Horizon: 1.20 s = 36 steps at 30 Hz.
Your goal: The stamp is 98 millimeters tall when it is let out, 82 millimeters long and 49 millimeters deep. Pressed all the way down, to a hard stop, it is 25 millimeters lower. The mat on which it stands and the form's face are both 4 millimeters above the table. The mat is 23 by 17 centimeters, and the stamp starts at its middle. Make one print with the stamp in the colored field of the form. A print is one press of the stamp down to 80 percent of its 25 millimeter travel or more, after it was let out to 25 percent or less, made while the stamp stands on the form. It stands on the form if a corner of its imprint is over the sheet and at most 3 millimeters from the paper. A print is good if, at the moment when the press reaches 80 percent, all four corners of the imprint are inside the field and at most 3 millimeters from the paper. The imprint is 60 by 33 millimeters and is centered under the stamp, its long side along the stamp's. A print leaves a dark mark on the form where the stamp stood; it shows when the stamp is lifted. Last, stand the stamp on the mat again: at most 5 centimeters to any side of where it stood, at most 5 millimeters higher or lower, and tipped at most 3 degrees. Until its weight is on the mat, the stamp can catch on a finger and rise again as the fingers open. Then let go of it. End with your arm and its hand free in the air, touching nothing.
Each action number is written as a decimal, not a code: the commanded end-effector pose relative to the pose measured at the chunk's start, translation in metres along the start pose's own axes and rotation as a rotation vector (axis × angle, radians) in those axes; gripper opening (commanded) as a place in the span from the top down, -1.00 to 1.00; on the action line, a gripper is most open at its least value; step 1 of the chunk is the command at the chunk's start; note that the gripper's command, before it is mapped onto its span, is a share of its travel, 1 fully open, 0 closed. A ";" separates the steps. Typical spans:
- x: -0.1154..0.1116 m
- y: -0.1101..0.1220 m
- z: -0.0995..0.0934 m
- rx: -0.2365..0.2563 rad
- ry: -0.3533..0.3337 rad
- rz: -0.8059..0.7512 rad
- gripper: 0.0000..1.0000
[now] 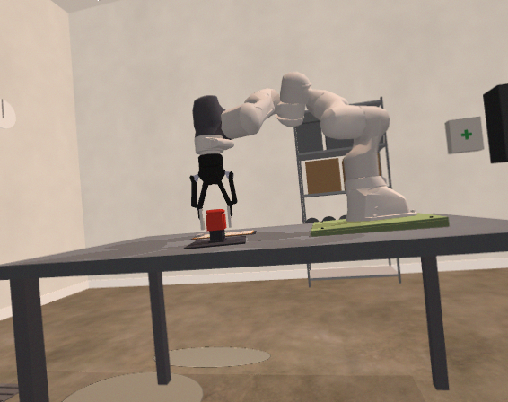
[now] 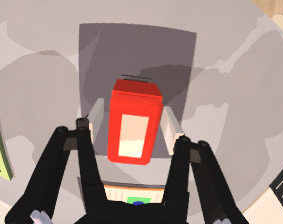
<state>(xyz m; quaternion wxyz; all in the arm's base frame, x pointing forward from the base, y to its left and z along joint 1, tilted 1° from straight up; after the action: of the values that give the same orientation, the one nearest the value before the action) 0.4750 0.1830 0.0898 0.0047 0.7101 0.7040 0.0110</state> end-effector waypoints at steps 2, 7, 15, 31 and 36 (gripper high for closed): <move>0.001 0.000 0.001 -0.002 0.000 0.002 -0.06; 0.001 0.000 0.001 -0.002 0.000 0.002 -0.06; 0.001 0.000 0.001 -0.002 0.000 0.002 -0.06; 0.001 0.000 -0.014 -0.002 0.000 0.002 -0.06; 0.001 0.000 -0.073 -0.002 0.000 0.002 -0.06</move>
<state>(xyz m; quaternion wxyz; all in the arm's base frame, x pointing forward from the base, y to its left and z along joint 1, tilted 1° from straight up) 0.4787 0.1877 0.1343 0.0071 0.7148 0.6990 0.0223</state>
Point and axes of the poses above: the point where the finger pads meet when closed, its own z axis out along the fingers, its own y axis across the jaws, x = y × z, the point moved 3 cm from there along -z, back along the fingers, and after that the axes turned 8 degrees about z, right-handed, at the moved point
